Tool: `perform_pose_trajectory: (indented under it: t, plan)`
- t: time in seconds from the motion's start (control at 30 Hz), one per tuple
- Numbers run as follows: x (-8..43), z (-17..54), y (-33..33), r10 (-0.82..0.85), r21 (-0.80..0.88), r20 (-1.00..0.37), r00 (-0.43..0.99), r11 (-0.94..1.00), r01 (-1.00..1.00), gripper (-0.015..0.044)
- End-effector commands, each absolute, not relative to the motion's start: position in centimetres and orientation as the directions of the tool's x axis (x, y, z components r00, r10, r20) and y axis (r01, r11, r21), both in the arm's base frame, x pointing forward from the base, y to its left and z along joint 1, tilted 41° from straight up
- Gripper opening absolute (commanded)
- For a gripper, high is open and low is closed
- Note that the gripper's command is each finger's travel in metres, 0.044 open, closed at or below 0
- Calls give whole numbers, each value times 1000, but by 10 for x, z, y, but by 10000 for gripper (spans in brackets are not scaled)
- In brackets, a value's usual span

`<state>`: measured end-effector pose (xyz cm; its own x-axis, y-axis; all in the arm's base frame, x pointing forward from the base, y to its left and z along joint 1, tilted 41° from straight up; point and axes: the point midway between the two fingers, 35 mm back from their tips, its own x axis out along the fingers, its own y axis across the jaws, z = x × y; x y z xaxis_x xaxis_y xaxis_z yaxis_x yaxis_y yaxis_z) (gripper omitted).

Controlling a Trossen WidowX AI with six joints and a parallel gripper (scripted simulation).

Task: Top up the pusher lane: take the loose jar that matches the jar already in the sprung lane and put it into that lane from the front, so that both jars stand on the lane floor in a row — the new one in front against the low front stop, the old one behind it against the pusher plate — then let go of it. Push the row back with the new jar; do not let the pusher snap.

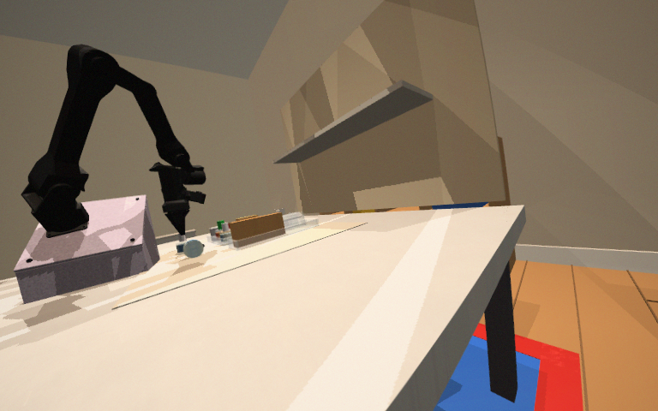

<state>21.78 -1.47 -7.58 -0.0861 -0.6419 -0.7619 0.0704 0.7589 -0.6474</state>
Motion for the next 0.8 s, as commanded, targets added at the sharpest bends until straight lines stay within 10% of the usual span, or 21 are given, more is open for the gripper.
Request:
perform_pose_trajectory:
  t: [0.0, 0.77]
  plan:
    - [213, -80, -19, -648, -654, -755, -95, 754, 57, 440]
    - [210, -103, -40, -650, -656, -754, -95, 753, 57, 414]
